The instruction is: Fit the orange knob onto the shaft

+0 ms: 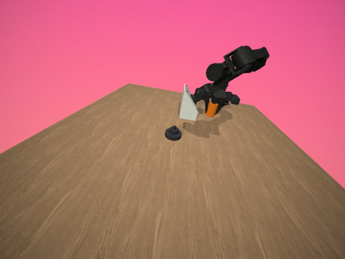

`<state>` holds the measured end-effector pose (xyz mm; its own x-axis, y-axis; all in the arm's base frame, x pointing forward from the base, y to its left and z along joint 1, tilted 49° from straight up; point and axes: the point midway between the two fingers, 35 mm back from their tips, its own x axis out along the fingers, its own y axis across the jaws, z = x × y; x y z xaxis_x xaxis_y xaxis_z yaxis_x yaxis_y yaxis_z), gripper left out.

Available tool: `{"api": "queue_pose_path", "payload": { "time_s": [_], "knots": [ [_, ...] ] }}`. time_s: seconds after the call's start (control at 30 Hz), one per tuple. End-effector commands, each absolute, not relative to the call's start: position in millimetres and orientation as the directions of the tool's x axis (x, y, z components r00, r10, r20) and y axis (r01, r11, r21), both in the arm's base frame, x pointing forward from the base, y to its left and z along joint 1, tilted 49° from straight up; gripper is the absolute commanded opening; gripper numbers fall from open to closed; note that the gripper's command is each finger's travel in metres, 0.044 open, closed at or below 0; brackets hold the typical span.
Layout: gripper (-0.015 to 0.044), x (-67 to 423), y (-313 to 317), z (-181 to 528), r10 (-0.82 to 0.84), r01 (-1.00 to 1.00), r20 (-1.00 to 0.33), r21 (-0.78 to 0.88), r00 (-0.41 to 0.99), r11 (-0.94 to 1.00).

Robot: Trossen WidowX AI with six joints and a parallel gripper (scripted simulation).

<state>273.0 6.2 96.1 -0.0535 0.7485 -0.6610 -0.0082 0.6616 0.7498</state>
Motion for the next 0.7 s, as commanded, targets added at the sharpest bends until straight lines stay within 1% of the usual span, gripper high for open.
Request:
{"api": "queue_pose_path", "payload": {
  "time_s": [0.0, 0.67],
  "knots": [
    [0.0, 280.2, -2.4, 86.2, 0.745, -0.011, -0.665, 0.746, -0.046, 0.666],
    [0.0, 300.3, -28.4, 33.8, 0.743, -0.016, -0.667, 0.745, -0.045, 0.667]
  ]
}}
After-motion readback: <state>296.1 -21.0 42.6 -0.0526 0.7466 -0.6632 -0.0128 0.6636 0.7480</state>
